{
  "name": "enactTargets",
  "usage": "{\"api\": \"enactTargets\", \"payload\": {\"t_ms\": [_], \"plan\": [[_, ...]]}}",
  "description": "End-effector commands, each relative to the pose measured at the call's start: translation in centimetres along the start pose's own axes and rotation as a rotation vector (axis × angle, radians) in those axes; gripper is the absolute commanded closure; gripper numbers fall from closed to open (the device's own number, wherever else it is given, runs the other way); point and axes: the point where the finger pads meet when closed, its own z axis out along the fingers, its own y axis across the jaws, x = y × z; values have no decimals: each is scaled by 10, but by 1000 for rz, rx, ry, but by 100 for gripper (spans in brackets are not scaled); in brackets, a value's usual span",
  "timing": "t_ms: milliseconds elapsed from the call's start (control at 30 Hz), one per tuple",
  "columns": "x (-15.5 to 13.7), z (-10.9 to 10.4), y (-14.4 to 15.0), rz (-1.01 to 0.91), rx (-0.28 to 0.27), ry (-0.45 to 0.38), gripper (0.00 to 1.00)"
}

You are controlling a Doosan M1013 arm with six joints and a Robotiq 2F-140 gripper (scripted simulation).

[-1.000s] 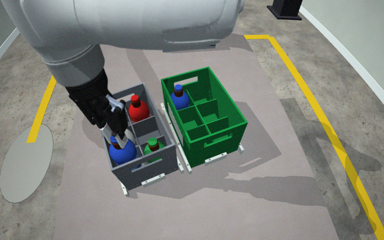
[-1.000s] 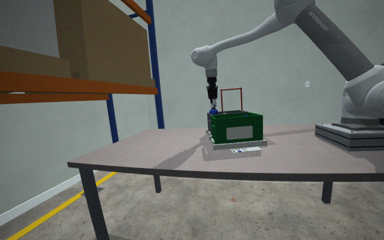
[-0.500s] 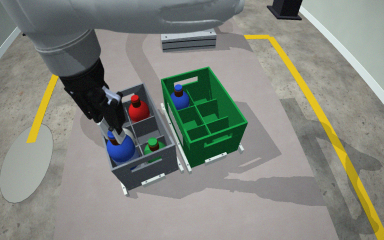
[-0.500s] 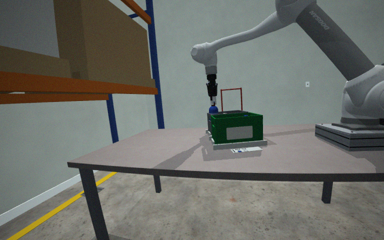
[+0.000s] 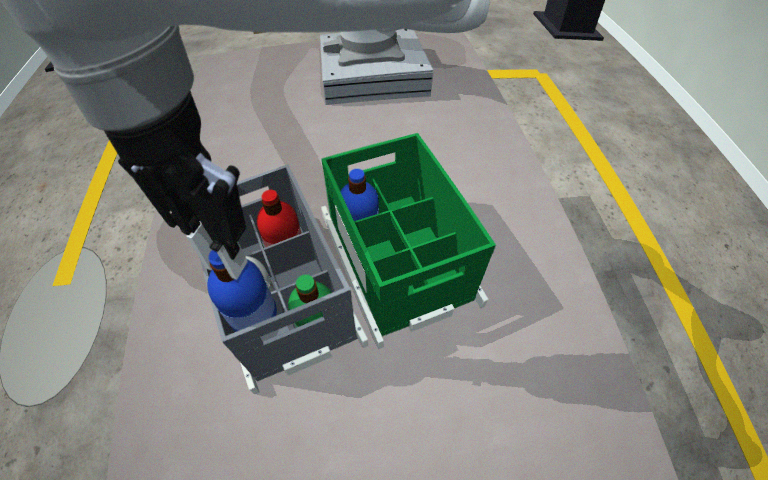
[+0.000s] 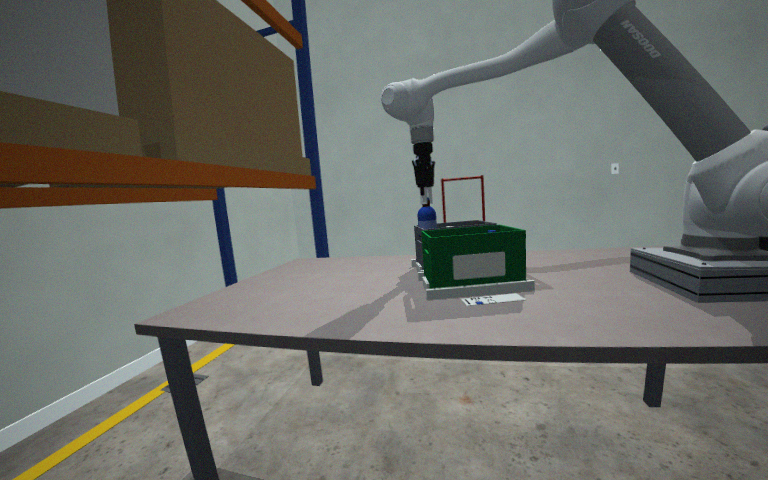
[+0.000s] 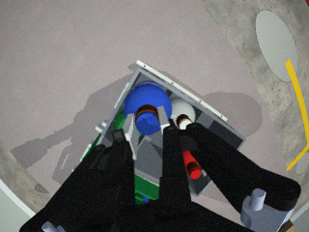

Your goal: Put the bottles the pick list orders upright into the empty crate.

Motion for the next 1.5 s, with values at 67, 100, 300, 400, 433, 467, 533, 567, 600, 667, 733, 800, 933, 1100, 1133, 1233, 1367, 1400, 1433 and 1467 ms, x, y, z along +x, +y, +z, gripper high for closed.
{"api": "enactTargets", "payload": {"t_ms": [67,100,300,400,433,467,533,567,600,667,733,800,933,1100,1133,1233,1367,1400,1433,1467], "plan": [[0,-10,0,0,0,0,100],[0,-12,0,0,0,0,100],[0,-18,0,0,0,0,100],[0,-23,0,0,0,0,100],[0,-25,0,0,0,0,100],[0,-27,0,0,0,0,100],[0,-30,0,0,0,0,100],[0,-32,0,0,0,0,100],[0,-33,0,0,0,0,100],[0,-37,0,0,0,0,100],[0,-40,0,0,0,0,100],[0,-43,0,0,0,0,100],[0,-47,0,0,0,0,100],[0,-55,0,0,0,0,100],[0,-57,0,0,0,0,100],[0,-57,0,0,0,0,100],[0,-57,0,0,0,0,100],[0,-57,0,0,0,0,100],[0,-57,0,0,0,0,100],[0,-57,0,0,0,0,100]]}}
